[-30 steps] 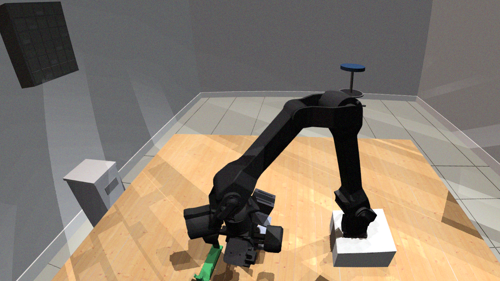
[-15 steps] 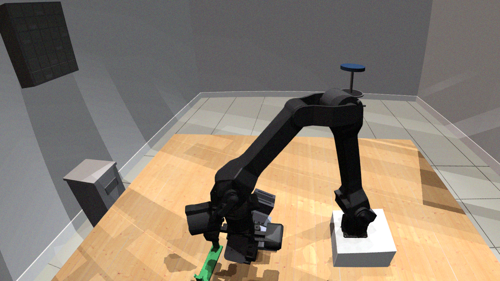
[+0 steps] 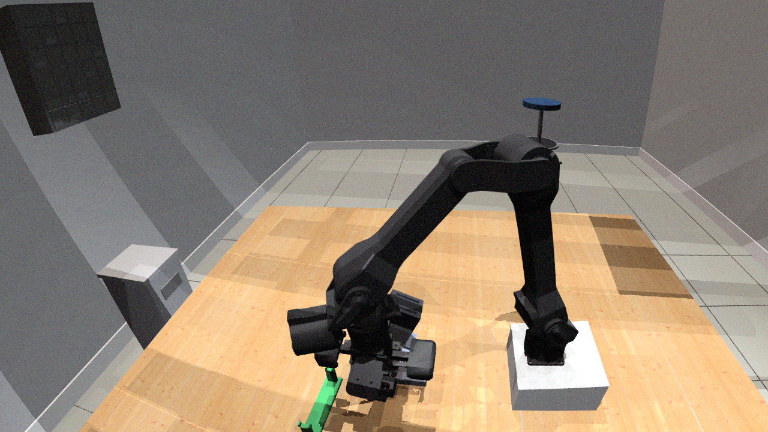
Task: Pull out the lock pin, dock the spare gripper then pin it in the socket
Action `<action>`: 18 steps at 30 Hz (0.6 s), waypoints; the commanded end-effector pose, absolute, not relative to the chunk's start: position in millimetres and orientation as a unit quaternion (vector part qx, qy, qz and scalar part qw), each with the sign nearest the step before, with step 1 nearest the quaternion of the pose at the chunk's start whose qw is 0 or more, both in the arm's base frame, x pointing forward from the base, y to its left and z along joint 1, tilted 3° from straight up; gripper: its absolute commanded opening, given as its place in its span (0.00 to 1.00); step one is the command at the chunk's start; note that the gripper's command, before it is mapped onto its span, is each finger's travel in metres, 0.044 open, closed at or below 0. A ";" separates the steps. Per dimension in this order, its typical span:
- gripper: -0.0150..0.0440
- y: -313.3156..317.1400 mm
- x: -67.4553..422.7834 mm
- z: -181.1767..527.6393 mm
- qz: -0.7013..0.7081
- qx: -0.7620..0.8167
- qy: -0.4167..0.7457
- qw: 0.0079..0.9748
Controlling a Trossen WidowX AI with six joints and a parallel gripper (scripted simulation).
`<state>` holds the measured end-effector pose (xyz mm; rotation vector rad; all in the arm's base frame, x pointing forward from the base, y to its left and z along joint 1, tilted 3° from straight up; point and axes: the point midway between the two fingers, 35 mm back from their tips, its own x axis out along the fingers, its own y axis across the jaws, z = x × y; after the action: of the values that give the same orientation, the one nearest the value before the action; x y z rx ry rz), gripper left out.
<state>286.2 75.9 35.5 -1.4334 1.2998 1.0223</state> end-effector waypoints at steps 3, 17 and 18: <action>0.25 71.6 285.9 34.8 0.415 -0.585 0.527 0.456; 0.25 65.3 286.3 34.9 0.415 -0.585 0.527 0.456; 0.25 65.3 286.3 34.9 0.415 -0.585 0.527 0.456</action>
<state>286.6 66.5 35.3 -1.4333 1.3000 1.0221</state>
